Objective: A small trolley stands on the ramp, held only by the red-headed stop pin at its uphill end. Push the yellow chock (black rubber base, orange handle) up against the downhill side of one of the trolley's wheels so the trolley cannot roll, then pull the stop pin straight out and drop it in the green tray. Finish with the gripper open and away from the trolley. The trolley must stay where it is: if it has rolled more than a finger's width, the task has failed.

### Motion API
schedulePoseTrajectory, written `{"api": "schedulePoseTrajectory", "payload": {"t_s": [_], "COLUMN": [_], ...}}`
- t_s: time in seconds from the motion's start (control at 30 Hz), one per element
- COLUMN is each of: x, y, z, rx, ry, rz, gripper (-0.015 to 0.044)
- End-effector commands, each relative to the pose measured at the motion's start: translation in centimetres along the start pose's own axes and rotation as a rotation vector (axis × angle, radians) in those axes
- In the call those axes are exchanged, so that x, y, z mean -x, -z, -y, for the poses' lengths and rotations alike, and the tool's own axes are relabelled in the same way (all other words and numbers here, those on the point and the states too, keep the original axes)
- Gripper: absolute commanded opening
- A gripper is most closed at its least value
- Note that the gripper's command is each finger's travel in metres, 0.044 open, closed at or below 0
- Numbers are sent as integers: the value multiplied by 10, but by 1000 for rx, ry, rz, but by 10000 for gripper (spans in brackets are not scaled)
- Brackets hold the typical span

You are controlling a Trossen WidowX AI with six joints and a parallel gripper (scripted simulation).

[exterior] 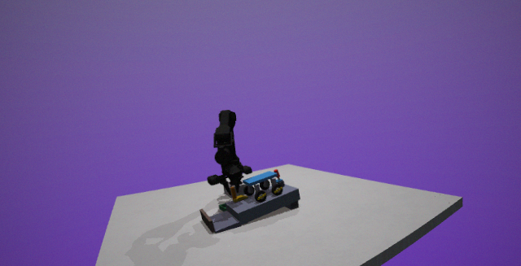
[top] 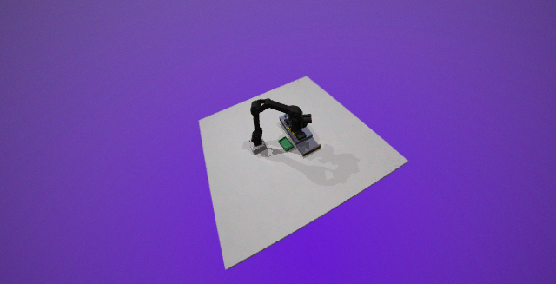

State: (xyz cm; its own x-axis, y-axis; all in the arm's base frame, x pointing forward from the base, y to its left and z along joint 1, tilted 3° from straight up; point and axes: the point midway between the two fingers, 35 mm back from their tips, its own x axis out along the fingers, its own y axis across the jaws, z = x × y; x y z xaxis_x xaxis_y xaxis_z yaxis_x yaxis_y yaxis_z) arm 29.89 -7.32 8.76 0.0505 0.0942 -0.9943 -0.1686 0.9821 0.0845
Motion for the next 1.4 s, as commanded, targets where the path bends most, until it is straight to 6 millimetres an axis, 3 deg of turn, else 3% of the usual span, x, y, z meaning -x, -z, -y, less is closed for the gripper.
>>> {"api": "schedulePoseTrajectory", "payload": {"t_s": [0.0,0.63,0.77,0.9,1.37], "x": [0,60,52,68,71], "y": [0,0,2,-8,-25], "z": [0,1,1,-7,-57], "rx": [1,-2,-7,82,-366], "ry": [-1,-9,-9,58,-22], "rz": [0,-2,-8,38,56], "gripper": [190,190,295,190,190]}}
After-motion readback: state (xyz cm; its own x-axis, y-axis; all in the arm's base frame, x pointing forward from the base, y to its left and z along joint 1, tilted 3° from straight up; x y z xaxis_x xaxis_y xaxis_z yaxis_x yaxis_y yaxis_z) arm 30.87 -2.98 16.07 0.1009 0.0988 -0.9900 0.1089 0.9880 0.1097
